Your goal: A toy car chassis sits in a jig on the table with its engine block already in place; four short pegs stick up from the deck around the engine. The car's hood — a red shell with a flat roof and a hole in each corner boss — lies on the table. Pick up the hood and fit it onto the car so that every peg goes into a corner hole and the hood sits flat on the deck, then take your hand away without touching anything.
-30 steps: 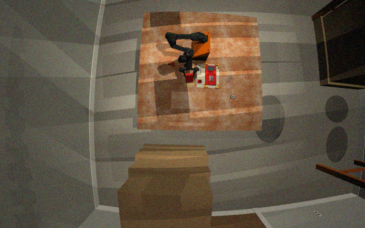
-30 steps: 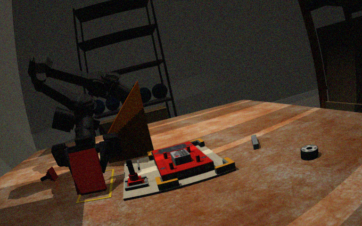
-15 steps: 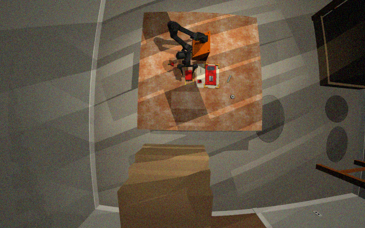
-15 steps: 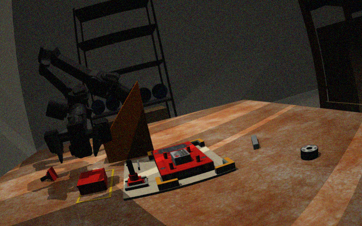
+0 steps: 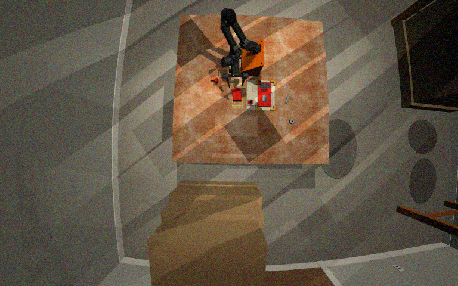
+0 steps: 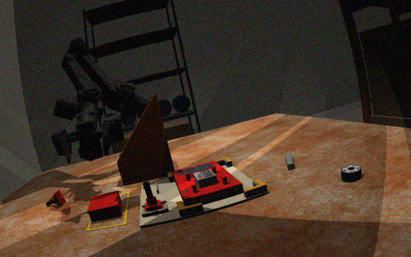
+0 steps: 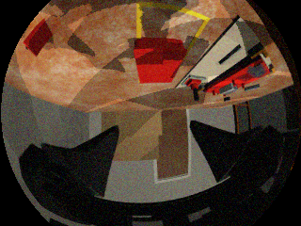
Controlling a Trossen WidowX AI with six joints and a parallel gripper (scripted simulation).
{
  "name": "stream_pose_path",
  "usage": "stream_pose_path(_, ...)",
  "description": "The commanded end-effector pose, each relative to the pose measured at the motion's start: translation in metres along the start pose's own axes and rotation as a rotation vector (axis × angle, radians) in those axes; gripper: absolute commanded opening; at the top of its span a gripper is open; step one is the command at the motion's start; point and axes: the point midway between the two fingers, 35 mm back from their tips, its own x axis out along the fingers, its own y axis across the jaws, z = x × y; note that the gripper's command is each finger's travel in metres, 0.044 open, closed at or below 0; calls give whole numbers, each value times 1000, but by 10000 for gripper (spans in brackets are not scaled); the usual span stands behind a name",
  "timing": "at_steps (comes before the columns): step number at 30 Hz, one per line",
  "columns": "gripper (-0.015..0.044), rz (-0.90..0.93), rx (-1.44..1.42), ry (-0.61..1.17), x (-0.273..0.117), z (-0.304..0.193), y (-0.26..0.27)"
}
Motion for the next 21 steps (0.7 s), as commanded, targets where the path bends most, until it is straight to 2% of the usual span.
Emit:
stream_pose_path(1,440,1,-1,2,0,0,1)
stream_pose_path(7,440,1,-1,2,0,0,1)
stream_pose_path(13,282,1,-1,2,0,0,1)
stream_pose_path(15,335,-17,-65,-27,5,1,0)
stream_pose_path(19,440,-153,-459,-170,26,9,-5)
stream_pose_path(21,440,-246,-679,-227,35,13,-8)
